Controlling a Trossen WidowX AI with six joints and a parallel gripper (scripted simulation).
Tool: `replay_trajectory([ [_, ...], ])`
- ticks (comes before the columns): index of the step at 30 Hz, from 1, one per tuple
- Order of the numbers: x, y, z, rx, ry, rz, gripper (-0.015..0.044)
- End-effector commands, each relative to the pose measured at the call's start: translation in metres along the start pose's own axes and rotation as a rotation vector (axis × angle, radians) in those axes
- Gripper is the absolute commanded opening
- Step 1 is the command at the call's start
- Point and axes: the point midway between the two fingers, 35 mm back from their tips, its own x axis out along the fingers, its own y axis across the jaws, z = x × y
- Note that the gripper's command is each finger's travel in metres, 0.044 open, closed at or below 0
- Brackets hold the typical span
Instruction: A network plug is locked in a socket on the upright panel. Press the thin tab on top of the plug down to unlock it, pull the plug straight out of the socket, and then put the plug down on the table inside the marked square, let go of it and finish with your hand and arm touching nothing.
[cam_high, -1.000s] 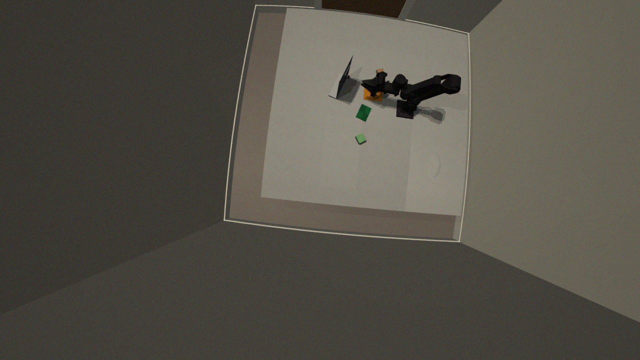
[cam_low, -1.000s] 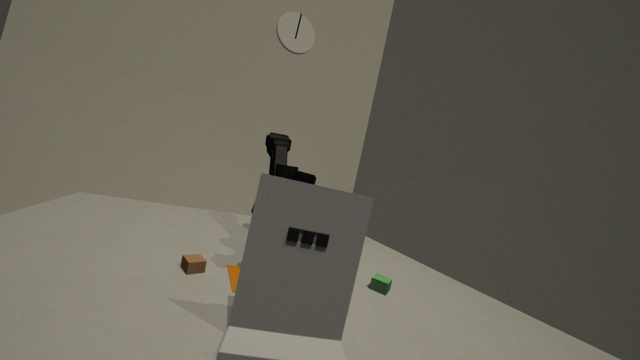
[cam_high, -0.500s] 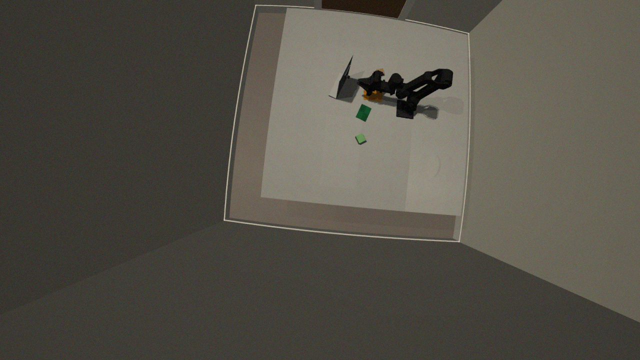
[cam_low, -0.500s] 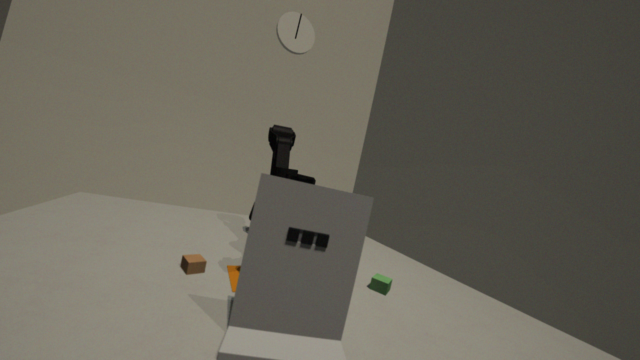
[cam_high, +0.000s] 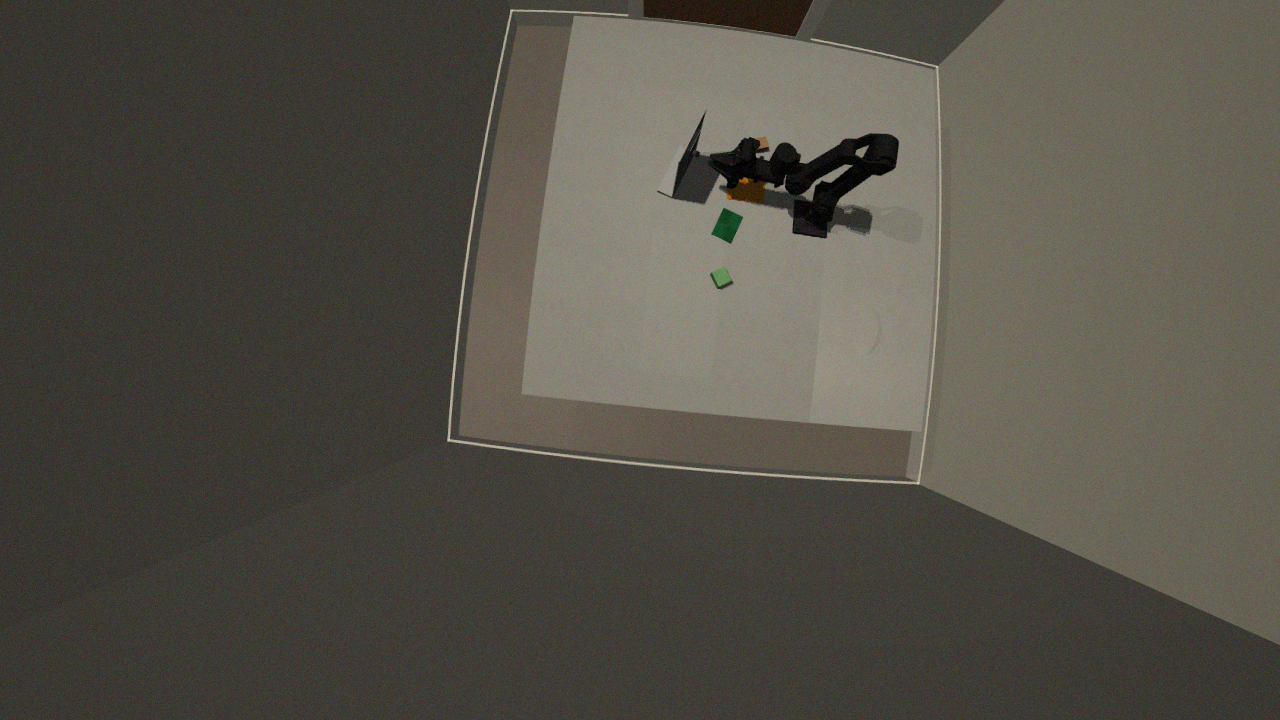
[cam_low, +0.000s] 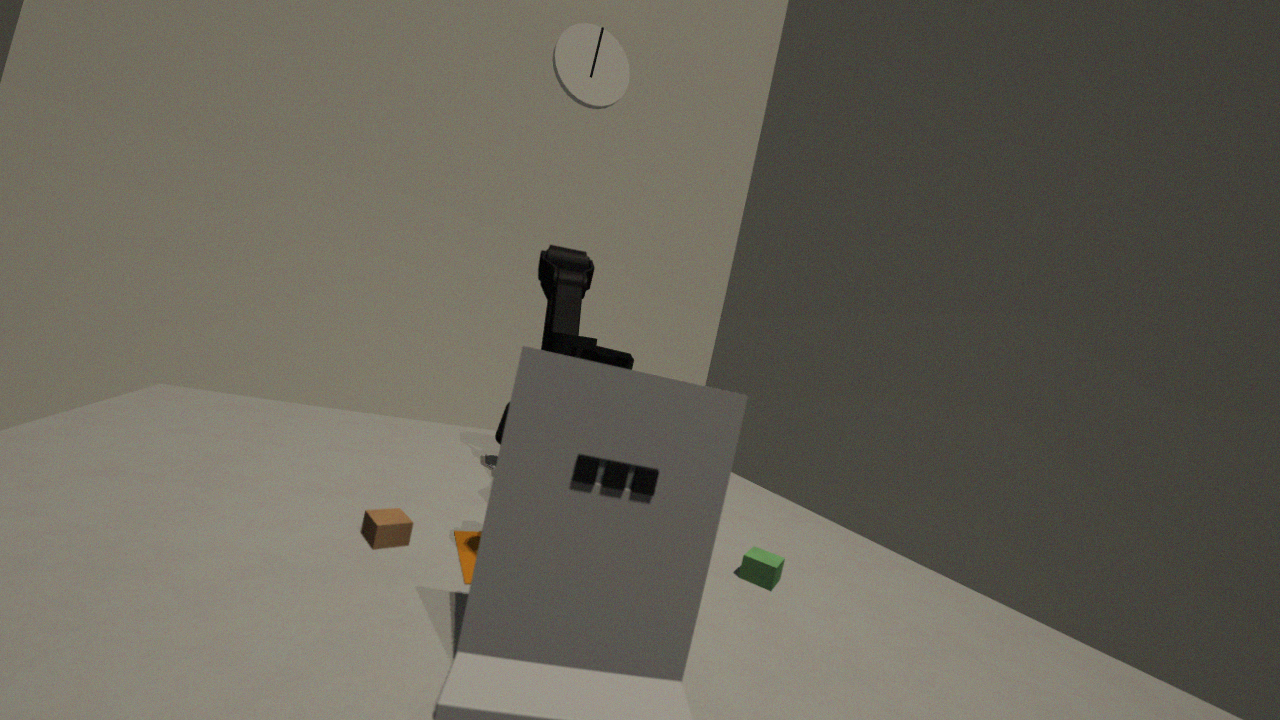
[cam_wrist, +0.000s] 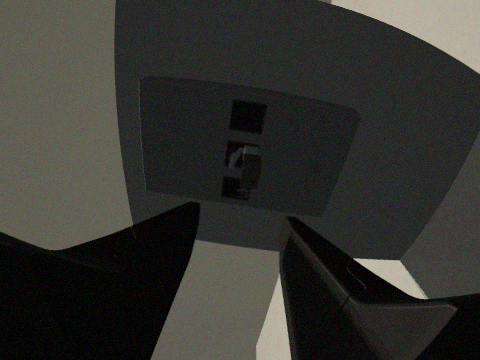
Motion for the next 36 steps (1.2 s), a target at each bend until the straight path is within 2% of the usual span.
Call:
replay_trajectory([
  [1, 0.006, 0.001, 0.002, 0.004, 0.001, 0.004, 0.0156],
  [27, 0.04, 0.0, 0.012, 0.003, 0.001, 0.007, 0.0156],
  [36, 0.04, 0.0, 0.012, 0.003, 0.001, 0.007, 0.0096],
])
